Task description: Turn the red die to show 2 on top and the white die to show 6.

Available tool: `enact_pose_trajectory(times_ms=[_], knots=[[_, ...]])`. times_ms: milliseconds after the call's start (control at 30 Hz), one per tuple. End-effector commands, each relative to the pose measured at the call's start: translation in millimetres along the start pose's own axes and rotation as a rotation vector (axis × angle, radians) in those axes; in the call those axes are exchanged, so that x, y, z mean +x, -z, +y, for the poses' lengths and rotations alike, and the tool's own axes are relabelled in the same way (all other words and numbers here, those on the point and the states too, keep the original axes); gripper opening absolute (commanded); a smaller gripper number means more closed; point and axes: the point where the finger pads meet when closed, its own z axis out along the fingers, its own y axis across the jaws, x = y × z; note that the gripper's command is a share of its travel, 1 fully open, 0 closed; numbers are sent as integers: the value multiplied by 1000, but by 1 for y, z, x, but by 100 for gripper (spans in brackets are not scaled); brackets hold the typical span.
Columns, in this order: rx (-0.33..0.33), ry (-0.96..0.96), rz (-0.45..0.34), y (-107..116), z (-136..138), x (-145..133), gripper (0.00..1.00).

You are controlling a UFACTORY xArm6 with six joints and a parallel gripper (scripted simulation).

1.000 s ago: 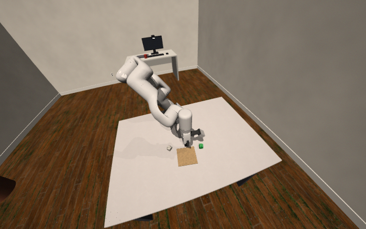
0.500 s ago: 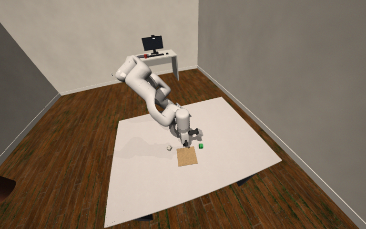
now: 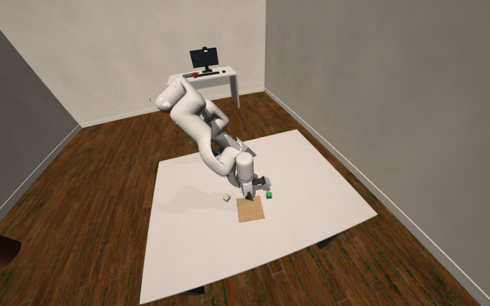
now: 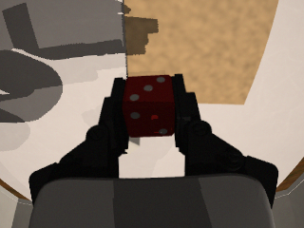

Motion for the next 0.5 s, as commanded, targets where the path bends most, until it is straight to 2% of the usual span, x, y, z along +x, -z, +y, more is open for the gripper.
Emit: enact_pose_trajectory(times_ms=[0,167,467], knots=[[-7,-2,0,-25,3,0,27],[-7,-2,0,-42,4,0,27],[-7,-2,0,-53,4,0,27]])
